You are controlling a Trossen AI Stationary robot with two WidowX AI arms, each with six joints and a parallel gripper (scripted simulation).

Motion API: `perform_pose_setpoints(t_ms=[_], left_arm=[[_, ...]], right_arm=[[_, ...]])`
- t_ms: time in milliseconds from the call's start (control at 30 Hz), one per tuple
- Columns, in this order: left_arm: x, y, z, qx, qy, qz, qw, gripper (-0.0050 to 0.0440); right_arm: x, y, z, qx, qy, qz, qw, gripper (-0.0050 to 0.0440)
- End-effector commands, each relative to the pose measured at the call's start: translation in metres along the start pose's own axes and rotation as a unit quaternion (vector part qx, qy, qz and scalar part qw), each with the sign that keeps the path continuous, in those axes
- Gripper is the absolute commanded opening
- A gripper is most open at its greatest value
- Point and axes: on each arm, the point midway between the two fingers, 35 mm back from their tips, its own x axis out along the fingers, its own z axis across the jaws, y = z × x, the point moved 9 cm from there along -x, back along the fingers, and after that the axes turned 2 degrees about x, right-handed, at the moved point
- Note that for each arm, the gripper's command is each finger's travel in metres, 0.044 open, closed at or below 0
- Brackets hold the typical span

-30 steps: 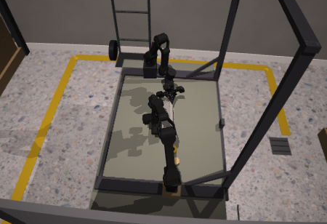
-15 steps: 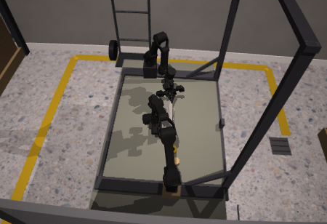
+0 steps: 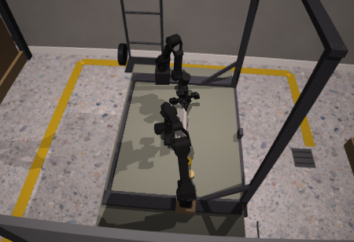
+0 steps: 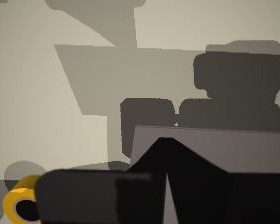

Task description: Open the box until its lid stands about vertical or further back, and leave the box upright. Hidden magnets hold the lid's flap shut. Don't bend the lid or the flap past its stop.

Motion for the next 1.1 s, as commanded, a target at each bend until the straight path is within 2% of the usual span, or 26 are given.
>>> perform_pose_setpoints(t_ms=[0,1067], left_arm=[[-0.0047,0.0012,-0.0006,0.001,0.007,0.000,1.000,-0.0050],[-0.0047,0.0012,-0.0006,0.001,0.007,0.000,1.000,-0.0050]], right_arm=[[-0.0011,-0.0060,0.0048,0.019,-0.014,-0.008,1.000,0.0006],[0.0000,-0.0042,-0.0007,0.122,-0.040,-0.002,0.992,0.0006]])
